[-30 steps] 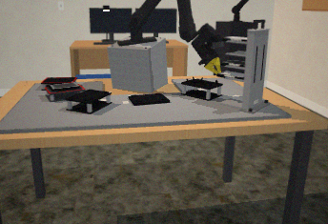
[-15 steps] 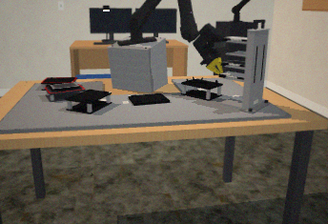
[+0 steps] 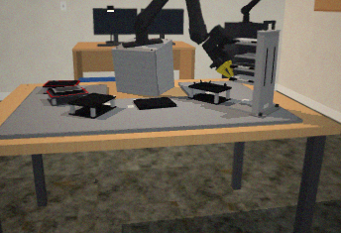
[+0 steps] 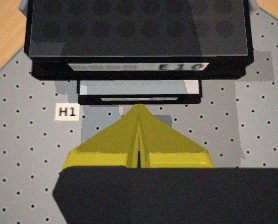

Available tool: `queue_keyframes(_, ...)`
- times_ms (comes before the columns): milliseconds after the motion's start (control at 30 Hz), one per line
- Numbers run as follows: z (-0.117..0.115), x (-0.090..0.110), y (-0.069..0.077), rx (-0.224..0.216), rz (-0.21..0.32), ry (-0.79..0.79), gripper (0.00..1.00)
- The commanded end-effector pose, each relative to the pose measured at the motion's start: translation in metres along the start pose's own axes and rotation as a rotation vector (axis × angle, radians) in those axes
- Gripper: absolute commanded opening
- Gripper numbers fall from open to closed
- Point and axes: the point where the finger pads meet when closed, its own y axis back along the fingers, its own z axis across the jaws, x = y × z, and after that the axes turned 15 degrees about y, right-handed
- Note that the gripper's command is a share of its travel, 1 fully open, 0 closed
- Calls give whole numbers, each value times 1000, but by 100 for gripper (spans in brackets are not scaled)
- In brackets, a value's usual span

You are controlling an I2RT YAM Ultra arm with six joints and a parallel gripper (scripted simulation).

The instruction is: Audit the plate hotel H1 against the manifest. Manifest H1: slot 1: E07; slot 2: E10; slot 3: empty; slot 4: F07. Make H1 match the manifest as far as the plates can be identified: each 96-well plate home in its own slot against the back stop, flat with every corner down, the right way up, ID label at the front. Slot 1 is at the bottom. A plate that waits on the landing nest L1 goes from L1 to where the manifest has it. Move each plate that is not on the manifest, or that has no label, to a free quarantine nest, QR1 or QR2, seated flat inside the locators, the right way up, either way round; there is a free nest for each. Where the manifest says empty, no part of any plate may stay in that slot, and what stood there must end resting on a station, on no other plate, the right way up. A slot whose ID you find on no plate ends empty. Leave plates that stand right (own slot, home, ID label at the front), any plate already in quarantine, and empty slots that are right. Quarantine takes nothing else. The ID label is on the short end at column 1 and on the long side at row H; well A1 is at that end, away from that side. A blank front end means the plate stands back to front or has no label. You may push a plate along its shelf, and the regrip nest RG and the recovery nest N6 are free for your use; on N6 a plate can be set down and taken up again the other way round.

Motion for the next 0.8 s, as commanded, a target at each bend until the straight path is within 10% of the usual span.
queue_keyframes(0, -5, -17, -2, 6, -29, -2, 0)
queue_keyframes(767, -7, -18, -9, 9, -35, -7, 0)
